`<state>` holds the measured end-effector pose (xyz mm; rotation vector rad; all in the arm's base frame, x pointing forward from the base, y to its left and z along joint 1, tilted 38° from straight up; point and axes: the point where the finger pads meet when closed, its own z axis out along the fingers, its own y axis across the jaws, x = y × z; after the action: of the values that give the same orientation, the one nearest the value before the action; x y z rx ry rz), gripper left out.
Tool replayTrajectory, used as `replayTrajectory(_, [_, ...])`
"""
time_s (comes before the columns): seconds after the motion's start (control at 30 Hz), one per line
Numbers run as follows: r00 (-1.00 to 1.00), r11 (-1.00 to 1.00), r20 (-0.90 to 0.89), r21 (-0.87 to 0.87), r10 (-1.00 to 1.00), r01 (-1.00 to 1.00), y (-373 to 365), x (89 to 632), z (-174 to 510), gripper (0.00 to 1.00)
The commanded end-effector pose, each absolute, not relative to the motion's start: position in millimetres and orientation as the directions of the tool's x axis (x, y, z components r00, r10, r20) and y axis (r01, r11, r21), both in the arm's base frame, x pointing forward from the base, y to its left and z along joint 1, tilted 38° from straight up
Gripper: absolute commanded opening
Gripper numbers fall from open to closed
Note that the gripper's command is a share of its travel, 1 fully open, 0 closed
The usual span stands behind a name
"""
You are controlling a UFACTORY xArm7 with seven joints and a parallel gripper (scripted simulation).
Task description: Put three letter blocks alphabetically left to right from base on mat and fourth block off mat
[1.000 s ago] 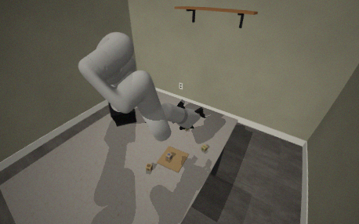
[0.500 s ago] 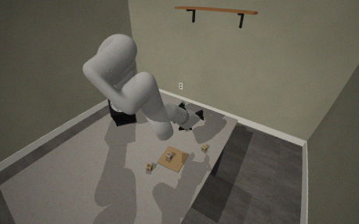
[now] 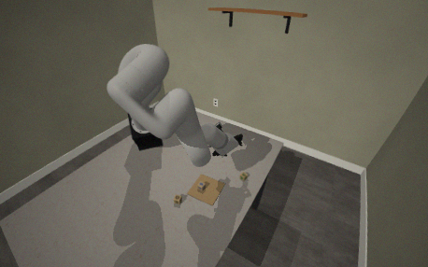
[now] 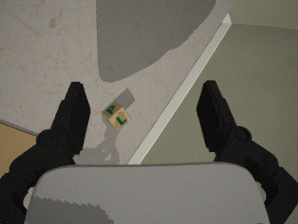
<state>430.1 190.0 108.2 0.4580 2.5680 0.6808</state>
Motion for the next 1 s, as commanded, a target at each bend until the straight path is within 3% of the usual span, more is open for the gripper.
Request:
replayTrajectory(0.0, [-0.849,0.827,-0.323,0.522,0.419,0.210,191,431,104,1.00])
replayTrajectory(0.97, [-0.853,0.840,-0.266,0.452,0.450,0.302,192,429,73,1.00])
